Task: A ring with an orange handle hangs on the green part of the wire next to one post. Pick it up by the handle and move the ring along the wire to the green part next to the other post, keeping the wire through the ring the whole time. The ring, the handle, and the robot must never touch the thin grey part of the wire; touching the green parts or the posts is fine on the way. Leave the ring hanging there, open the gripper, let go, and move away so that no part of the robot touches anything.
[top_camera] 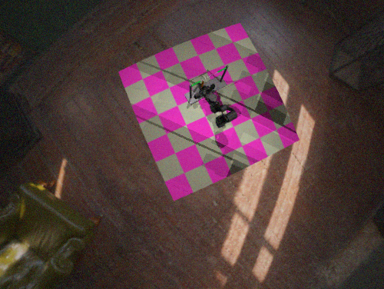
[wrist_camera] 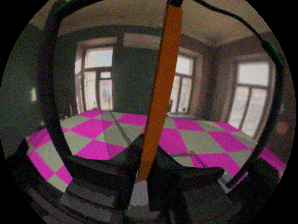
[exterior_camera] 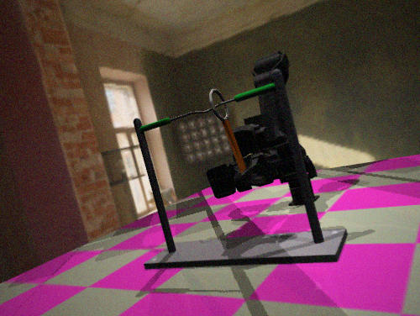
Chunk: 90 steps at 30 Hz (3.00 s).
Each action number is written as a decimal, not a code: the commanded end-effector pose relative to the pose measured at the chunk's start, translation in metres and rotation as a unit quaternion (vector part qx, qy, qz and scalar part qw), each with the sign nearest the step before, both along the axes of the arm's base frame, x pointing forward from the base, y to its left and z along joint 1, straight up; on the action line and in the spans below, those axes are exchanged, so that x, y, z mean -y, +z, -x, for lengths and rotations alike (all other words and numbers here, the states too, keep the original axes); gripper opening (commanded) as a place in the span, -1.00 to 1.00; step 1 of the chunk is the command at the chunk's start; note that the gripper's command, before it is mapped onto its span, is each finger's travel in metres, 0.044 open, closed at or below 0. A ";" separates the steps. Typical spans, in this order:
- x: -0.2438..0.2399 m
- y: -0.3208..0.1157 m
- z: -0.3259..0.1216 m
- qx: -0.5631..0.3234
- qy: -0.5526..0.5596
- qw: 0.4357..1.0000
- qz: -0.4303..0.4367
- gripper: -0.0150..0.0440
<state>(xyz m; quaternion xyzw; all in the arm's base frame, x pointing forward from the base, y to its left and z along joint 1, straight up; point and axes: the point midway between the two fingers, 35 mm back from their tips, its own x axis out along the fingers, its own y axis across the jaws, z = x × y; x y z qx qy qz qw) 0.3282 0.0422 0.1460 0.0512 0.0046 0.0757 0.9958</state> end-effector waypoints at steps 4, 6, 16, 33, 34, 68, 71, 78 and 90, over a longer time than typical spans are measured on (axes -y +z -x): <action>-0.002 0.001 0.001 0.004 -0.012 1.000 0.021 -1.00; -0.002 0.001 0.001 0.005 -0.015 1.000 0.026 -1.00; -0.008 0.001 0.001 0.006 -0.024 0.999 0.043 -1.00; -0.021 0.001 0.003 0.002 -0.027 0.998 0.050 -1.00; -0.021 0.001 0.004 -0.001 -0.027 0.998 0.050 -1.00; -0.032 -0.014 0.038 -0.123 -0.021 0.990 0.065 -1.00; -0.032 -0.015 0.038 -0.123 -0.021 0.990 0.065 -1.00; -0.032 -0.015 0.038 -0.123 -0.021 0.990 0.065 -1.00; -0.033 -0.014 0.038 -0.123 -0.019 0.990 0.067 -0.82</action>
